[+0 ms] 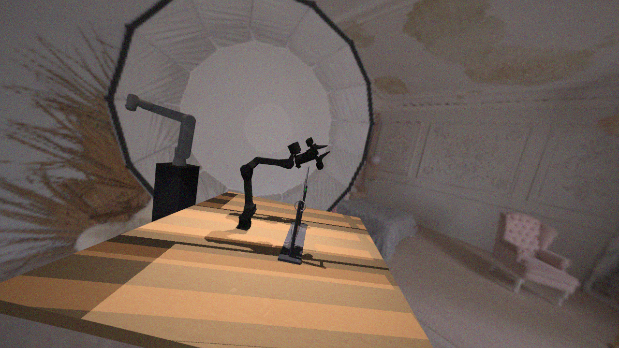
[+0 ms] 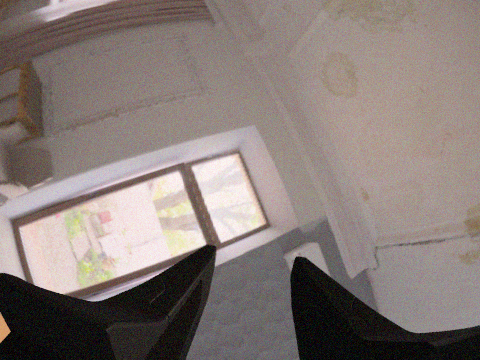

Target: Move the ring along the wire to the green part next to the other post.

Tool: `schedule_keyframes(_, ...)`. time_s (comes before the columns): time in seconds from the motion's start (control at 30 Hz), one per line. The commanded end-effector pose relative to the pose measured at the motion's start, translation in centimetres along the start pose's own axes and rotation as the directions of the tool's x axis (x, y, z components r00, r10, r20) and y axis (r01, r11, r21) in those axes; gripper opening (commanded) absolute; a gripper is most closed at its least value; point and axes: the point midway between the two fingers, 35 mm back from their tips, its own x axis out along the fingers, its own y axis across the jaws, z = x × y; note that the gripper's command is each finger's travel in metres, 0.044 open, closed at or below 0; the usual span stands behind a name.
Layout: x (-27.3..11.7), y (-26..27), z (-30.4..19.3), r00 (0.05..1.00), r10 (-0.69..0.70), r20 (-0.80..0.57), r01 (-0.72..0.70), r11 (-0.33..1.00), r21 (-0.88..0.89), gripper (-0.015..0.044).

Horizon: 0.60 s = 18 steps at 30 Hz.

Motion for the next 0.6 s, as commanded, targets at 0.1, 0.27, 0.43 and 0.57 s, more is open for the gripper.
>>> schedule_keyframes(0.1,0.9,-0.1,-7.3,0.99,-0.039,-0.139,0.029,0.997,-0.076,0.016)
schedule_keyframes(0.27,1.1,0.5,-11.8,0.98,-0.051,-0.191,0.03,0.993,-0.112,0.016)
schedule_keyframes(0.43,1.1,2.0,-15.3,0.979,-0.031,-0.202,0.008,0.993,-0.116,0.016)
schedule_keyframes(0.57,0.8,3.1,-18.3,0.977,-0.011,-0.212,-0.013,0.993,-0.114,0.016)
